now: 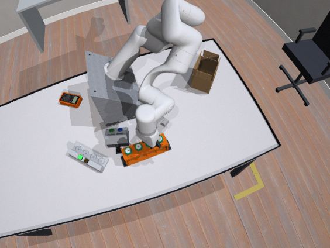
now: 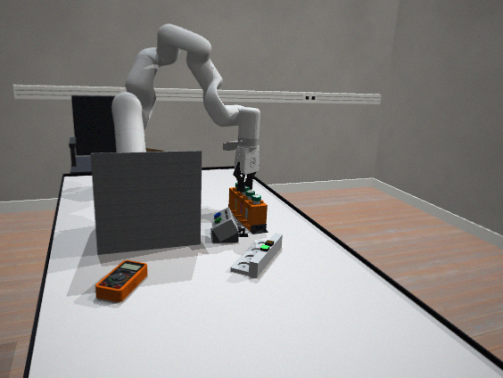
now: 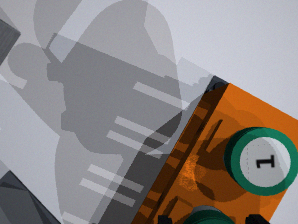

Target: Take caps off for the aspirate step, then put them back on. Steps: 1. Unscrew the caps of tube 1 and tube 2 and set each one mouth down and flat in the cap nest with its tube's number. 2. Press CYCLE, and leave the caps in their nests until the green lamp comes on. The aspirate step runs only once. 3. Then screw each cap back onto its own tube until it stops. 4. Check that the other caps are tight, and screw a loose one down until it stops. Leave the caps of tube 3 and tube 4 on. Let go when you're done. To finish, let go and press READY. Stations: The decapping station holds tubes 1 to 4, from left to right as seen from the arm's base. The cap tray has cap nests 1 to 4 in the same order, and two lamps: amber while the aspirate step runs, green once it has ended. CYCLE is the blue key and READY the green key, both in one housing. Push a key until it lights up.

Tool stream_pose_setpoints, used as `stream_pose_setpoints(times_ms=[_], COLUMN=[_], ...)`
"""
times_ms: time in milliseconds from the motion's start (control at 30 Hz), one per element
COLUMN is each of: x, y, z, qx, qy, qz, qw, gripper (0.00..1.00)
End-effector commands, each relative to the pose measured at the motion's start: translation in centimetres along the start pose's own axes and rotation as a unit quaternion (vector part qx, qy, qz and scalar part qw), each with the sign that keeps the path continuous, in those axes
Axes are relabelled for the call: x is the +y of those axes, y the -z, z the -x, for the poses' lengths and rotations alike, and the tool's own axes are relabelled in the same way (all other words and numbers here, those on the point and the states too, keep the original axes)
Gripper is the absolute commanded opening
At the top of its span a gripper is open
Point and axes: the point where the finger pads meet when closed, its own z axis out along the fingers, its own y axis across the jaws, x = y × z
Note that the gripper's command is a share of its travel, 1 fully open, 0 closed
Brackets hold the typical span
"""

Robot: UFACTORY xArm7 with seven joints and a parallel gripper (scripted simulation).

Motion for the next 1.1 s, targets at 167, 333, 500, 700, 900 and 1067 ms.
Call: stream_pose_setpoints(times_ms=[167,333,500,700,900,1067], x=[0.06,0.07,0.07,0.07,0.06,0.07], y=[0.16,0.16,0.15,0.15,0.13,0.11], z=[0.15,0.15,0.15,0.15,0.15,0.15], qx=[-0.001,-0.001,-0.001,-0.001,0.001,0.003], qy=[0.132,0.132,0.132,0.132,0.033,-0.092], qz=[0.019,0.019,0.019,0.019,0.019,0.019], qw=[0.991,0.991,0.991,0.991,0.999,0.996], gripper=[0.46,0.00,0.00,0.00,0.00,0.00])
